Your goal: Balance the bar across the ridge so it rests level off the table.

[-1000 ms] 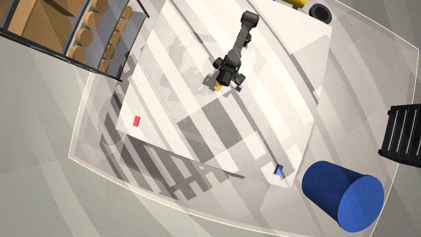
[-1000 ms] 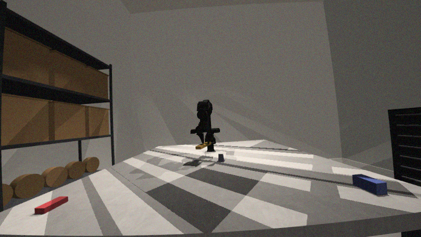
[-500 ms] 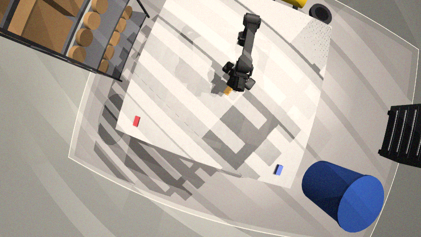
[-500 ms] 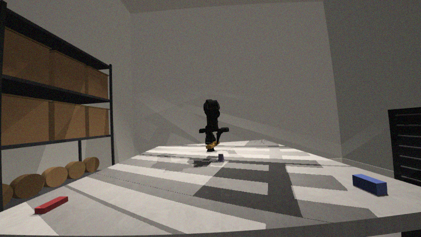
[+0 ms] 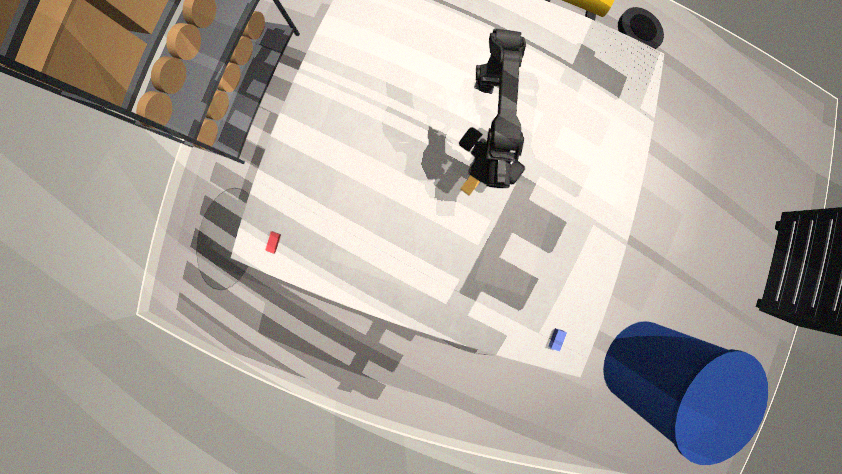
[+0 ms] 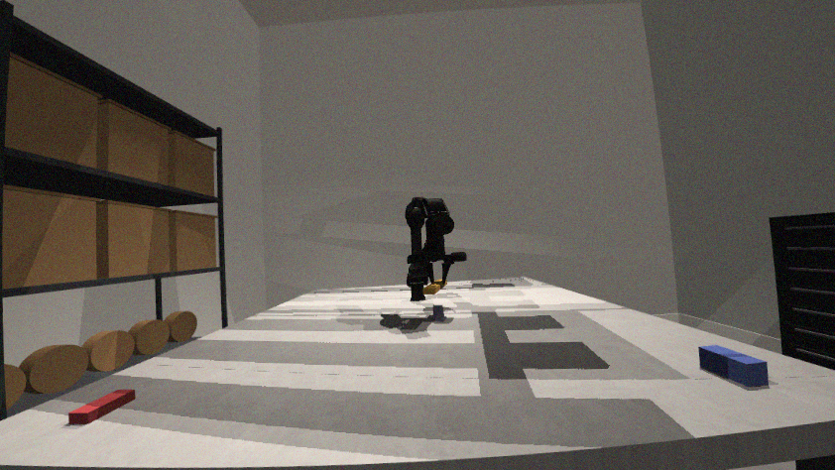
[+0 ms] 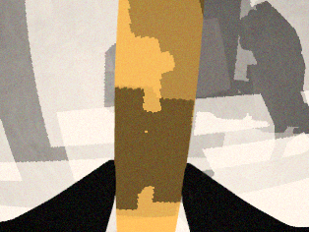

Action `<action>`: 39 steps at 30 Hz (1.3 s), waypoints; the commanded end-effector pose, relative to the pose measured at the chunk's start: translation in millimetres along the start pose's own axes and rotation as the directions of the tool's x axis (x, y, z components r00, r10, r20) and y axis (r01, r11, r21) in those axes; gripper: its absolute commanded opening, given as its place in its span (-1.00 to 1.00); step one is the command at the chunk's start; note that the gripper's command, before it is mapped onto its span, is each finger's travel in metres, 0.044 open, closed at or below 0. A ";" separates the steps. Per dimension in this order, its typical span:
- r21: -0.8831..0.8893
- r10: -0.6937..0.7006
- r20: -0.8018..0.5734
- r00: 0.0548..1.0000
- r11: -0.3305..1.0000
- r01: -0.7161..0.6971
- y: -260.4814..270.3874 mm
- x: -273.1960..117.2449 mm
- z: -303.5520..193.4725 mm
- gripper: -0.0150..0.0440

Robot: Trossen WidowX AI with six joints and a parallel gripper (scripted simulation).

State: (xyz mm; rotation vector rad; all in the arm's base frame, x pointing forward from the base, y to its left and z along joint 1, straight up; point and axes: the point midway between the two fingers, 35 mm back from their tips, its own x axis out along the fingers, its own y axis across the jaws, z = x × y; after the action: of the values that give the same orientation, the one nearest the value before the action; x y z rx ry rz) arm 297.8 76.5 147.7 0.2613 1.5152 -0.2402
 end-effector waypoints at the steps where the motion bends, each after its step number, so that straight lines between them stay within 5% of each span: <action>1: 0.004 -0.002 -0.012 1.000 1.000 0.002 2.4 8.0 -1.0 -0.49; 39: 0.004 -0.003 -0.012 1.000 1.000 0.003 1.3 42.5 -1.3 -0.49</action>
State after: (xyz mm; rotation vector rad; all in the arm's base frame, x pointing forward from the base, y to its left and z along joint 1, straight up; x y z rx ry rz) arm 298.9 77.9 105.7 0.2625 1.5204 -0.2449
